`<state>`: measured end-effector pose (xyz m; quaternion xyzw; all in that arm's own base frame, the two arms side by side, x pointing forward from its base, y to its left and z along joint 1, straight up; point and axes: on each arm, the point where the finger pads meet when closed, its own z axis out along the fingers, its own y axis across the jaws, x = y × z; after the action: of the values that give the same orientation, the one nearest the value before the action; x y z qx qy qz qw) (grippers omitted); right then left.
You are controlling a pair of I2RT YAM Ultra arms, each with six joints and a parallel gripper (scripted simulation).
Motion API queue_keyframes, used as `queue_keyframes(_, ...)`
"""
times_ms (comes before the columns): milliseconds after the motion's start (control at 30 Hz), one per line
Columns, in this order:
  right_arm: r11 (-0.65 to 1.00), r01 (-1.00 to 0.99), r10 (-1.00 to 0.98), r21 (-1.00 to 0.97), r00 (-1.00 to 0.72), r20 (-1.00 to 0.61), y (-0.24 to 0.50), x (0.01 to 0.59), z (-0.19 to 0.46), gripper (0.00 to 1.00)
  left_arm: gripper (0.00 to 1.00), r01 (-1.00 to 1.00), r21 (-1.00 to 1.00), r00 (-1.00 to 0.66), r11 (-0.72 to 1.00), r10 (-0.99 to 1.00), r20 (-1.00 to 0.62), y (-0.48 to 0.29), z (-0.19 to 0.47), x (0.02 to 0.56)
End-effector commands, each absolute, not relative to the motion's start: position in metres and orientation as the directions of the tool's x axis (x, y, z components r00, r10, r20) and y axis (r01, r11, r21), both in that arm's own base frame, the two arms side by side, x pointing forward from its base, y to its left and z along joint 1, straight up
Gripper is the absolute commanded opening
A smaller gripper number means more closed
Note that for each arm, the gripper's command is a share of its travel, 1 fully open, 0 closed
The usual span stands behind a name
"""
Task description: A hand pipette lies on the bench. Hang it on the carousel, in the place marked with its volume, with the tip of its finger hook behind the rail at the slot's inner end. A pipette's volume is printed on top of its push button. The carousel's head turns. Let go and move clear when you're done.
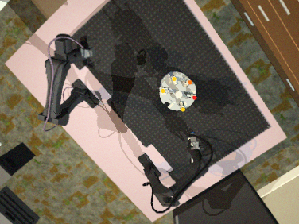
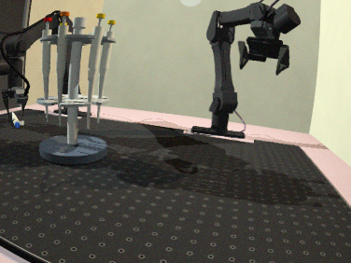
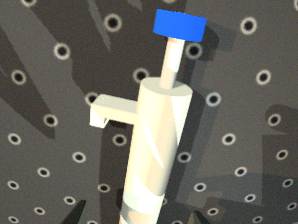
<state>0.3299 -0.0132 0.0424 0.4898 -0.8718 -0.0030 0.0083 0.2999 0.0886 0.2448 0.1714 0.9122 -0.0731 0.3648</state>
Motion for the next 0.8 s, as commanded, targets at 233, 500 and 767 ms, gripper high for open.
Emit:
queue_keyframes(233, 0.512, -0.859, -0.859, 0.006, -0.512, -0.007, -0.008, 0.336, 0.030, 0.54, 1.00, 0.371, 0.008, -0.650, 0.929, 0.266, -0.712, 0.091, 0.253, 0.304)
queue_keyframes(500, 0.512, -0.858, -0.859, -0.030, -0.512, -0.027, -0.008, 0.342, 0.034, 0.54, 1.00, 0.371, 0.008, -0.650, 0.929, 0.266, -0.712, 0.091, 0.253, 0.304)
queue_keyframes(767, 0.518, -0.855, -0.855, -0.010, -0.518, -0.006, -0.012, 0.337, 0.029, 0.54, 1.00, 0.371, 0.008, -0.650, 0.929, 0.266, -0.712, 0.091, 0.253, 0.304)
